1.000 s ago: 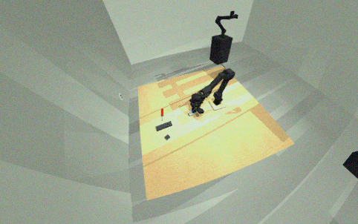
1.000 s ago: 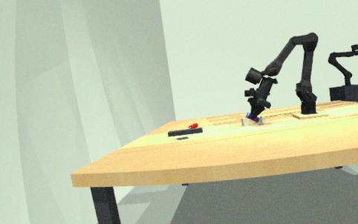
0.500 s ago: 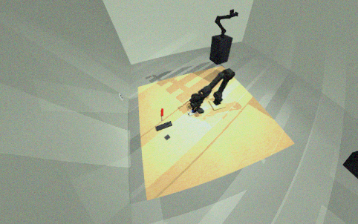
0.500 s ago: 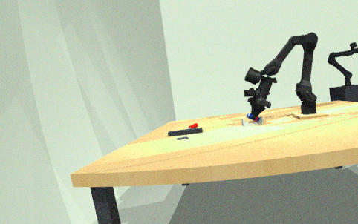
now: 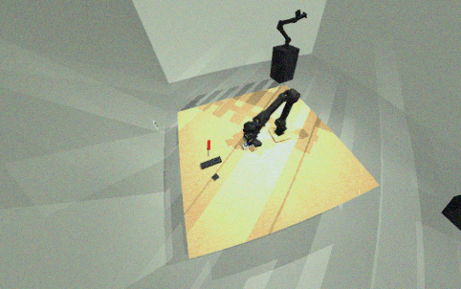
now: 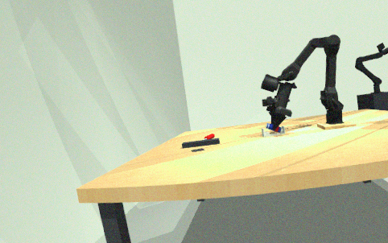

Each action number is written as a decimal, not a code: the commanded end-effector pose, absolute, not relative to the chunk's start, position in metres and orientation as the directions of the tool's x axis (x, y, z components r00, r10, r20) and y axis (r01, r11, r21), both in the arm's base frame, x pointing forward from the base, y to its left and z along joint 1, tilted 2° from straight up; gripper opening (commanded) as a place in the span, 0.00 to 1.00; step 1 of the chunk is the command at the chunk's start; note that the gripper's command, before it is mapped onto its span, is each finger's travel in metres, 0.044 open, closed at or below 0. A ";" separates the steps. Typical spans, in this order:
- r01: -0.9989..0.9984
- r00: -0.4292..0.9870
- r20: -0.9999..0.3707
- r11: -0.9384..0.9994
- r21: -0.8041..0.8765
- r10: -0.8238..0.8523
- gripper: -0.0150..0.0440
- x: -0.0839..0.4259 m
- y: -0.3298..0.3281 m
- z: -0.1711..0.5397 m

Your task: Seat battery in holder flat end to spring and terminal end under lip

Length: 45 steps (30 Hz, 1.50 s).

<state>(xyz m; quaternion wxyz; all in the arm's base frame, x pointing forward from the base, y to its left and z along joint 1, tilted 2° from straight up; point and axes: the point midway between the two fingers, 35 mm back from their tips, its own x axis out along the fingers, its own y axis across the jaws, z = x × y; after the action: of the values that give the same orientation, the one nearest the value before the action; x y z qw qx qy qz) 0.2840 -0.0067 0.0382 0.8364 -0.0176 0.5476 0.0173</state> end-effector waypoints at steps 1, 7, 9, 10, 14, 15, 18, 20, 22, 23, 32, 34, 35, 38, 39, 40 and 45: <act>-0.046 0.357 -0.934 0.999 -0.014 0.003 0.40 0.280 -0.007 0.033; -0.047 0.324 -0.946 0.999 -0.014 0.002 0.40 0.282 -0.007 0.033; -0.048 0.313 -0.950 0.999 -0.014 0.002 0.40 0.282 -0.007 0.032; -0.048 0.307 -0.952 0.999 -0.014 0.002 0.40 0.283 -0.007 0.032; -0.049 0.285 -0.959 0.999 -0.014 0.001 0.40 0.284 -0.007 0.032; -0.049 0.279 -0.960 0.999 -0.014 0.001 0.40 0.284 -0.007 0.032; -0.050 0.262 -0.965 0.999 -0.014 0.000 0.40 0.285 -0.007 0.031; -0.050 0.251 -0.968 0.999 -0.014 -0.001 0.40 0.285 -0.007 0.031; -0.052 0.239 -0.971 0.999 -0.014 -0.001 0.40 0.285 -0.007 0.031; -0.052 0.233 -0.972 0.999 -0.014 -0.001 0.40 0.286 -0.007 0.031; -0.055 0.181 -0.983 0.998 -0.013 -0.003 0.40 0.288 -0.007 0.030; -0.055 0.170 -0.985 0.998 -0.013 -0.004 0.40 0.288 -0.007 0.029; -0.055 0.164 -0.986 0.998 -0.013 -0.004 0.40 0.288 -0.007 0.029; -0.056 0.147 -0.989 0.998 -0.013 -0.005 0.40 0.289 -0.007 0.029; -0.056 0.141 -0.990 0.998 -0.013 -0.005 0.40 0.289 -0.007 0.029; -0.057 0.135 -0.991 0.998 -0.013 -0.005 0.40 0.289 -0.007 0.029; -0.058 0.106 -0.994 0.998 -0.012 -0.006 0.40 0.290 -0.007 0.028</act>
<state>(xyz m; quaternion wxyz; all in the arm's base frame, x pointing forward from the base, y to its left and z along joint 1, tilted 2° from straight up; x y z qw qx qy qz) 0.2930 -0.0057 0.0310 0.7548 -0.0220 0.6552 0.0204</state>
